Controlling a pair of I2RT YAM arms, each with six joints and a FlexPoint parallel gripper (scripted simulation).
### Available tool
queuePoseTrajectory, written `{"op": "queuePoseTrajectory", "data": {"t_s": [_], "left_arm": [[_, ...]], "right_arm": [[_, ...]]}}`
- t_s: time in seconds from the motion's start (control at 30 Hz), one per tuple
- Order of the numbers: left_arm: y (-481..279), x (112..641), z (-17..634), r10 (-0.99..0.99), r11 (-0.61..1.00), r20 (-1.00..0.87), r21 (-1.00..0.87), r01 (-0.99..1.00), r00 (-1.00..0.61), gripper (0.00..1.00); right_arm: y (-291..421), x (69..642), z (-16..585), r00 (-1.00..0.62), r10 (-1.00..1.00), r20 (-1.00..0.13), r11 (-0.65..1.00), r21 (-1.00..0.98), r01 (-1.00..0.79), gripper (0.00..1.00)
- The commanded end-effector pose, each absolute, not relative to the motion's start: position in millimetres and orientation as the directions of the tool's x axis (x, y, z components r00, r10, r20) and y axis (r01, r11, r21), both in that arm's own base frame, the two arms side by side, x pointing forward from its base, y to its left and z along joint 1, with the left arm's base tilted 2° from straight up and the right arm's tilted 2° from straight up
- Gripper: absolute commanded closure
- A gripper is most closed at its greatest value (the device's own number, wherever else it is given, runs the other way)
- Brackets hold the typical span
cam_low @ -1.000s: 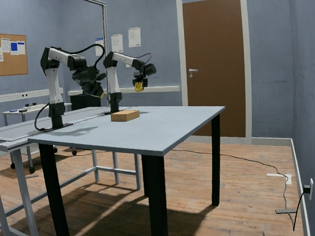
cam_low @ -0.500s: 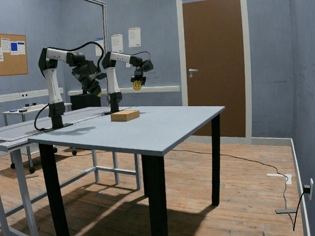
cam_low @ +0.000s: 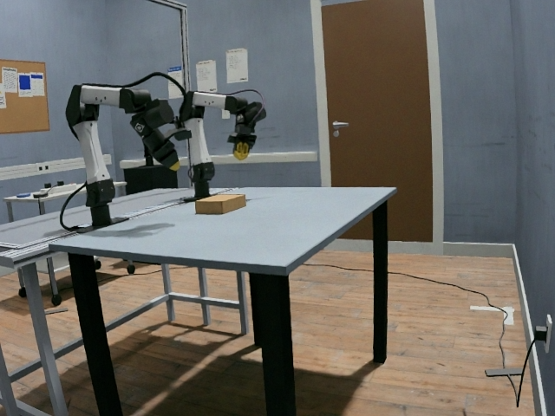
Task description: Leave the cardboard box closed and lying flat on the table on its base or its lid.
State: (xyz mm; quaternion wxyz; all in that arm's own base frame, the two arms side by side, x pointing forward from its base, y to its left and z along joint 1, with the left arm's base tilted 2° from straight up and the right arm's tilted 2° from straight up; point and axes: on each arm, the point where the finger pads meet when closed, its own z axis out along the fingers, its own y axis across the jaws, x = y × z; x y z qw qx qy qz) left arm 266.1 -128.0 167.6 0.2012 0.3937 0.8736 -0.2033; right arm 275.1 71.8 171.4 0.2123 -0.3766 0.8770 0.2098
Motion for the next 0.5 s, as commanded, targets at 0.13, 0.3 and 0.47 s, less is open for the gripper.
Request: {"op": "queuePoseTrajectory", "data": {"t_s": [0.13,0.3,0.47], "left_arm": [[-127.4,270.3,172.8,0.563,0.701,-0.444,-0.189,0.687,-0.697,1.00],[-127.5,270.2,173.4,0.530,0.754,-0.399,-0.182,0.631,-0.748,1.00],[-127.6,270.1,173.3,0.491,0.803,-0.352,-0.171,0.571,-0.797,1.00]], "right_arm": [[69.4,280.6,171.3,-0.720,-0.528,-0.451,0.724,0.205,-0.659,1.00],[69.5,278.8,170.9,-0.774,-0.493,-0.397,0.775,0.204,-0.599,1.00],[69.6,278.7,171.4,-0.819,-0.454,-0.350,0.821,0.192,-0.537,1.00]]}}
